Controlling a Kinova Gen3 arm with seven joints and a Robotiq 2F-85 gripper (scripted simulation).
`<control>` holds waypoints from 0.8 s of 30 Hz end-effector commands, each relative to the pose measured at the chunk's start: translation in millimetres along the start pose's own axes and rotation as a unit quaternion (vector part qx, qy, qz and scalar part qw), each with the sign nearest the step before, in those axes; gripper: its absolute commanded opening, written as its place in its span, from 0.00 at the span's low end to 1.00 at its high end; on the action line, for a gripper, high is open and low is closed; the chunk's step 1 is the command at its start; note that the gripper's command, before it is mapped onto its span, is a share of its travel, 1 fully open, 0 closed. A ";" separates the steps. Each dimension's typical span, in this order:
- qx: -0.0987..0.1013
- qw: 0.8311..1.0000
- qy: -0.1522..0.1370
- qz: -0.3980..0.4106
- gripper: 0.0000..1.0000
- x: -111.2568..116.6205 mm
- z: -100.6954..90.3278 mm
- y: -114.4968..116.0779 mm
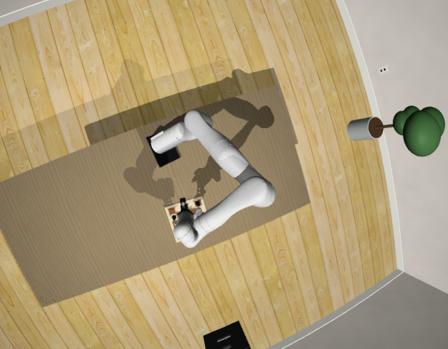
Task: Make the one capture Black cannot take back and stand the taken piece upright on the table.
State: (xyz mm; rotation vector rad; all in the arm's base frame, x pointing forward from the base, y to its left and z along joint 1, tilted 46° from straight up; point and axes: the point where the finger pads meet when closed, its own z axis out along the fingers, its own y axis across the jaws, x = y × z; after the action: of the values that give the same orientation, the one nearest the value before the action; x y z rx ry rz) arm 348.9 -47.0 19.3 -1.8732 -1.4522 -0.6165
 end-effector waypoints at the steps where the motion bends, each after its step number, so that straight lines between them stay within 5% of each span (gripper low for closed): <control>1: 0.005 0.999 -0.002 0.042 1.00 0.8 4.0 -0.9; 12: 0.001 0.972 -0.003 0.233 1.00 0.4 7.9 0.7; 24: -0.010 0.894 -0.004 0.448 1.00 -0.1 10.4 5.7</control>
State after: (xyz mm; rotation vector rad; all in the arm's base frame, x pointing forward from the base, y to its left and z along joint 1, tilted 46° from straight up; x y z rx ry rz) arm 353.7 -42.5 11.8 -2.2627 -0.4714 -0.1813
